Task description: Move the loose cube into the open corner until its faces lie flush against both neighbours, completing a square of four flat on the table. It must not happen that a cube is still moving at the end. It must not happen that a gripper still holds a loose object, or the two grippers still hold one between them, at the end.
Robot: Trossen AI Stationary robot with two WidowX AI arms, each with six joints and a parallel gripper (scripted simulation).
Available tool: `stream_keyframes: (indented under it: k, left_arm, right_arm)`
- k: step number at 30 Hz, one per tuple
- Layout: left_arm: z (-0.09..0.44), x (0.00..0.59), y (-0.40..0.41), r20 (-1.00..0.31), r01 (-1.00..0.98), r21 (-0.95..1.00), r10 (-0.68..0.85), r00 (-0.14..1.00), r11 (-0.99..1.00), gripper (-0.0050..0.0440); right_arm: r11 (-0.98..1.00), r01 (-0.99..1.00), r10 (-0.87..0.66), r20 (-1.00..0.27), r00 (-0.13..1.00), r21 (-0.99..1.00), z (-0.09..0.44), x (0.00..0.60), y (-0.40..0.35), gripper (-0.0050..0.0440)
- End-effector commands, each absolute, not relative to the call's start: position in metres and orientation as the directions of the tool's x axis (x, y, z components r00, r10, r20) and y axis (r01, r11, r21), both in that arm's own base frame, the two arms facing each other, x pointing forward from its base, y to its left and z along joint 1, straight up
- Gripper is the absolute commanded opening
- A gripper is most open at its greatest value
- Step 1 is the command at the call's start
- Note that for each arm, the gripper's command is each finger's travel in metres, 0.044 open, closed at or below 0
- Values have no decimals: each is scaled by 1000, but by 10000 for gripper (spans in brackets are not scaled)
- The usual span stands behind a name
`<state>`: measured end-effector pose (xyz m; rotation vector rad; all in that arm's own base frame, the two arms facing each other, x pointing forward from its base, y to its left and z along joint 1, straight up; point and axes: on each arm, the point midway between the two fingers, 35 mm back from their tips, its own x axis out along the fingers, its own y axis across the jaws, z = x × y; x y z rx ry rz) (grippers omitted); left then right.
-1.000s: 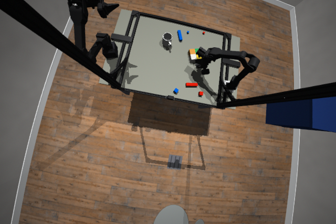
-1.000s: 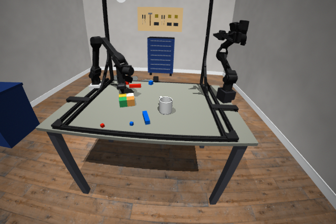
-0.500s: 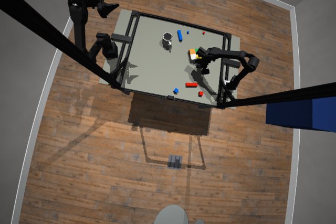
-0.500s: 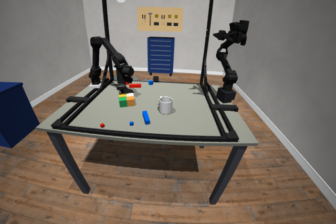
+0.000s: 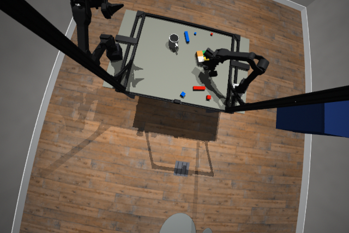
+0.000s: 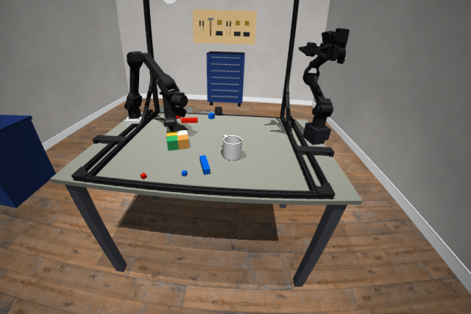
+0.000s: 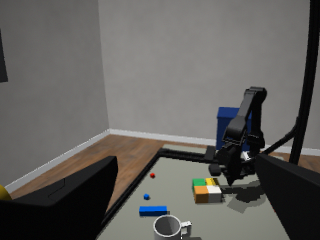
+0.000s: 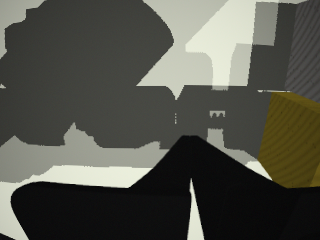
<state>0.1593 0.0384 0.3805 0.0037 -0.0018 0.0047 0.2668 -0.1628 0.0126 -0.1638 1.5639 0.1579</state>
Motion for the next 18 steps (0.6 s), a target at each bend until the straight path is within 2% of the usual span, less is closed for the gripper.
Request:
stream_keyframes:
  k: [1,18]
  left_arm:
    - [380,159,38,1,0,-1,0,1000,1000,400]
    - [380,159,38,1,0,-1,0,1000,1000,400]
  right_arm:
    - [978,-208,0,-1000,0,0,12,267,-164,0]
    - [978,-208,0,-1000,0,0,12,268,-169,0]
